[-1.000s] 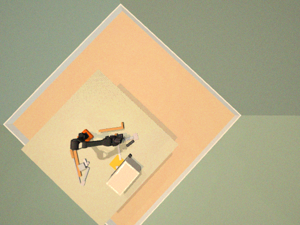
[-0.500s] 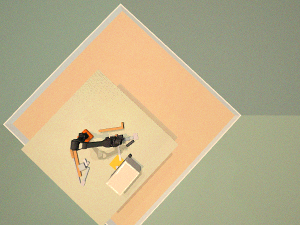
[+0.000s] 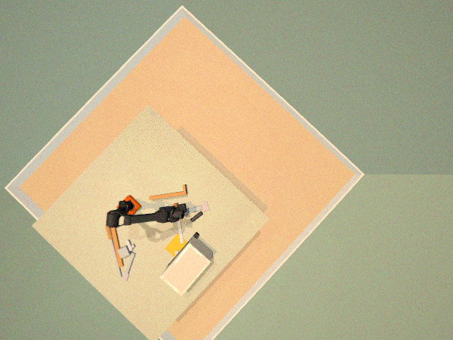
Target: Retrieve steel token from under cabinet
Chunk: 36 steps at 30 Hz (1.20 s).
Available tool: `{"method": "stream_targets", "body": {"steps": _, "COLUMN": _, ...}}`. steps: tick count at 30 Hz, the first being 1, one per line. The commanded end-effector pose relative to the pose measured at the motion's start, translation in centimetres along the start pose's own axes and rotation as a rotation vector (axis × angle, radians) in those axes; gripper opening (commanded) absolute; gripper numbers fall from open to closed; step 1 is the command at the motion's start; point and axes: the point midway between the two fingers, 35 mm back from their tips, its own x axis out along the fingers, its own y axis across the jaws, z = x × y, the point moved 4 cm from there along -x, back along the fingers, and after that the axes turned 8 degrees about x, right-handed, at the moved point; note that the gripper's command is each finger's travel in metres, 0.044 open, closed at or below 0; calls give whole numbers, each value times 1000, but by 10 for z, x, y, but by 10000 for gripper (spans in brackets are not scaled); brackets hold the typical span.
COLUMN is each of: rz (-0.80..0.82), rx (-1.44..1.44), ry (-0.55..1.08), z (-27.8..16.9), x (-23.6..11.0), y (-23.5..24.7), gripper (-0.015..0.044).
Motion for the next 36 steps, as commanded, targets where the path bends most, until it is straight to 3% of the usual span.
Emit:
{"method": "stream_targets", "body": {"steps": 1, "rz": 0, "rx": 0, "ry": -1, "z": 0, "x": 1, "y": 0, "gripper": 270}}
{"method": "stream_targets", "body": {"steps": 7, "rz": 0, "rx": 1, "ry": -1, "z": 1, "x": 4, "y": -1, "gripper": 270}}
{"method": "stream_targets", "body": {"steps": 11, "rz": 5, "rx": 1, "ry": 0, "z": 0, "x": 2, "y": 1, "gripper": 165}}
{"method": "stream_targets", "body": {"steps": 20, "rz": 5, "rx": 1, "ry": 0, "z": 0, "x": 2, "y": 1, "gripper": 105}}
{"method": "stream_targets", "body": {"steps": 24, "rz": 5, "rx": 1, "ry": 0, "z": 0, "x": 2, "y": 1, "gripper": 0}}
{"method": "stream_targets", "body": {"steps": 36, "rz": 2, "rx": -4, "ry": -2, "z": 15, "x": 2, "y": 3, "gripper": 0}}
